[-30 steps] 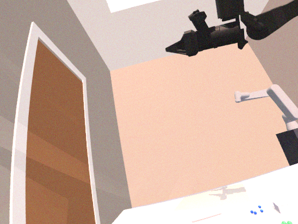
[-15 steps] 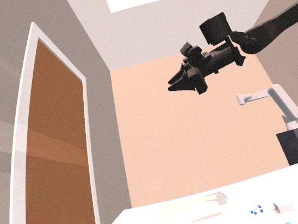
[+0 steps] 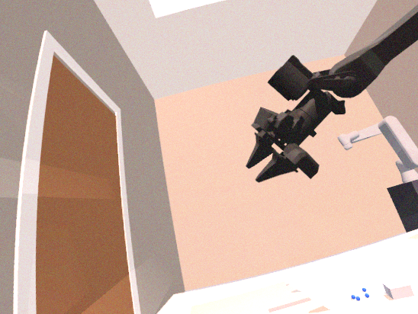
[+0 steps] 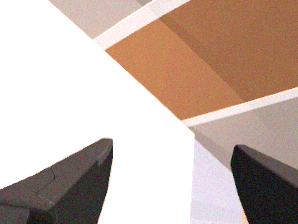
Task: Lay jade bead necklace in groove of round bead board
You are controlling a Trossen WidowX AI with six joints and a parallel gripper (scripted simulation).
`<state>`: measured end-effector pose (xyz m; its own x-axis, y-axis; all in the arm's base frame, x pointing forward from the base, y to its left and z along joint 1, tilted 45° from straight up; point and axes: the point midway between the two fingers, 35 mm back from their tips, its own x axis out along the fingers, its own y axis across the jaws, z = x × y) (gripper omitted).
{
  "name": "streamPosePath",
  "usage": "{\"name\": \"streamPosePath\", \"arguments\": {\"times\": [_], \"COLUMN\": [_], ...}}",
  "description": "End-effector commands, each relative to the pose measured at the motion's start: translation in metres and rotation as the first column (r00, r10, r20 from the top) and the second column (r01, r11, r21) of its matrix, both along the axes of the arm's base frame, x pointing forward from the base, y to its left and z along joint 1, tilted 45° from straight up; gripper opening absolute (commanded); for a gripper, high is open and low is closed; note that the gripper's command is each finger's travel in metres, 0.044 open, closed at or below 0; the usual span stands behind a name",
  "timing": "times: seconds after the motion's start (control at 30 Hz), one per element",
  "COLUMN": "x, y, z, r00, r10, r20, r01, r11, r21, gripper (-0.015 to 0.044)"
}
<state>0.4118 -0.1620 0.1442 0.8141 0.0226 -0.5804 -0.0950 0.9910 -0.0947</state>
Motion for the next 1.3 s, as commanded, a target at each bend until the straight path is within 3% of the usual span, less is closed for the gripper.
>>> {"name": "streamPosePath", "arguments": {"times": [0.0, 0.67, 1.27], "x": [-0.006, -0.056, -0.131], "y": [0.020, 0.122, 0.202], "z": [-0.025, -0.111, -0.147], "r00": [0.994, 0.783, 0.438], "r10": [0.086, 0.540, 0.847], "r20": [-0.074, -0.310, -0.302], "r01": [-0.085, -0.500, -0.706], "r11": [0.996, 0.842, 0.532], "r21": [0.018, 0.203, 0.468], "gripper": [0.0250, 0.0250, 0.0250]}}
